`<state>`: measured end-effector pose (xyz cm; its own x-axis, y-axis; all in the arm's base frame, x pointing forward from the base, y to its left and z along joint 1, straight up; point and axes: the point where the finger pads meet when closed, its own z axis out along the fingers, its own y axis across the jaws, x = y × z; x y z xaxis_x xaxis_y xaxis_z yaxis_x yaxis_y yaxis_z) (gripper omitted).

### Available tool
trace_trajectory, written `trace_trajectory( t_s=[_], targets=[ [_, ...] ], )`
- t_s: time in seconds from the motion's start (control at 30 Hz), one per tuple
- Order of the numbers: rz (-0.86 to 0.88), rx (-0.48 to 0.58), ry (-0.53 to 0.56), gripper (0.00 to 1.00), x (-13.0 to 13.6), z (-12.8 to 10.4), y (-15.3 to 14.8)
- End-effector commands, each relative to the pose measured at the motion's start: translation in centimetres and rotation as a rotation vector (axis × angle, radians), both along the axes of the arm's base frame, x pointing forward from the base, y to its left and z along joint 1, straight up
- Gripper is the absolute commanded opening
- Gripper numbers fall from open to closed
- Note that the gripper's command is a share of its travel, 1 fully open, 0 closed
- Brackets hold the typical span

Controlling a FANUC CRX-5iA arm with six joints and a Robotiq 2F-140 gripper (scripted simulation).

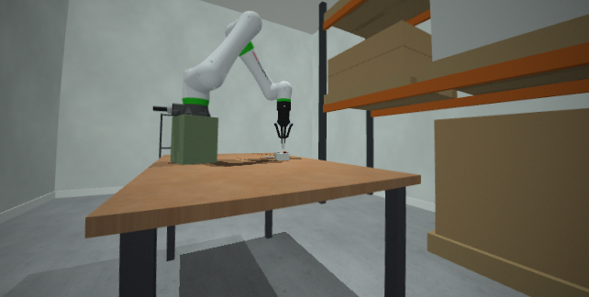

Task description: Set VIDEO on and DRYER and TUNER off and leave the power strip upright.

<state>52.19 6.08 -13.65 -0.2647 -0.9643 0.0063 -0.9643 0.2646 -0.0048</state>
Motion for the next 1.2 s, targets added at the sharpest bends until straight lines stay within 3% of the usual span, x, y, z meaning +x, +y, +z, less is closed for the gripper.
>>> trace_trajectory(
  t_s=[0.0,0.9,0.93,1.17],
  targets=[
    [0.000,0.000,0.000,0.00,0.0,1.1,0.0],
    [0.000,0.000,0.000,0.00,0.0,1.9,0.0],
    [0.000,0.000,0.000,1.00,0.0,1.9,0.0],
    [0.000,0.000,0.000,1.00,0.0,2.8,0.0]
  ],
)
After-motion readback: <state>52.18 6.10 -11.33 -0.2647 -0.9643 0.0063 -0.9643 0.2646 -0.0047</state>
